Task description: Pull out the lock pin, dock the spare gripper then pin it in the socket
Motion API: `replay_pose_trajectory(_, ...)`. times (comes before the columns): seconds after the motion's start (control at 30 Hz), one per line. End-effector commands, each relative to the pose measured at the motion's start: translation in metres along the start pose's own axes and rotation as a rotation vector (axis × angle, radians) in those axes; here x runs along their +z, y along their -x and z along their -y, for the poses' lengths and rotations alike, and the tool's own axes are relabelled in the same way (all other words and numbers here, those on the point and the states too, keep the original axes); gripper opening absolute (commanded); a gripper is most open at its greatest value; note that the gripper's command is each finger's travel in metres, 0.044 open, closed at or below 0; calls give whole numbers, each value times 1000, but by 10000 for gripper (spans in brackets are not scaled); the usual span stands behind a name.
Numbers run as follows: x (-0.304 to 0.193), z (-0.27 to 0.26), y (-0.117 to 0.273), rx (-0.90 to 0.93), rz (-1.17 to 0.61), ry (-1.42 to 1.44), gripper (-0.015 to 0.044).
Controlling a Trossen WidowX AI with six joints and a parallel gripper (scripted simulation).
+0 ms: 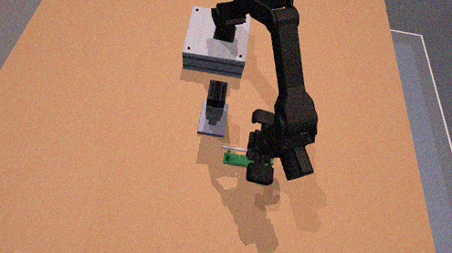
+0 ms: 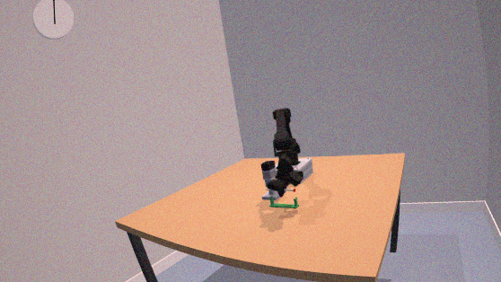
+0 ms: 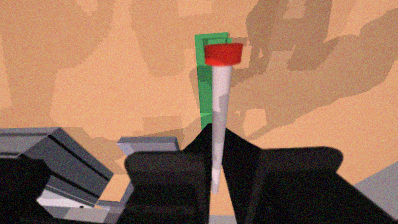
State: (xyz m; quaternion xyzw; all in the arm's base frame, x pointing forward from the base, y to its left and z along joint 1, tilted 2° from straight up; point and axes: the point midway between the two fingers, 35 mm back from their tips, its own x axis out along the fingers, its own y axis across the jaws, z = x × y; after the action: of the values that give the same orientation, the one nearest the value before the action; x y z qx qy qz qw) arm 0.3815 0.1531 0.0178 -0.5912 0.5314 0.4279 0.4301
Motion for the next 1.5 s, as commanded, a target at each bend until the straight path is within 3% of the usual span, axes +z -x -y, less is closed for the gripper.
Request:
replay_pose_trajectory(0.0, -6, 1, 21, -9, 0, -3, 0)
replay_pose_trajectory(0.6, -6, -2, 25, -4, 2, 0, 0)
replay_pose_trajectory(1.47, -6, -76, 43, 1, 6, 2, 0)
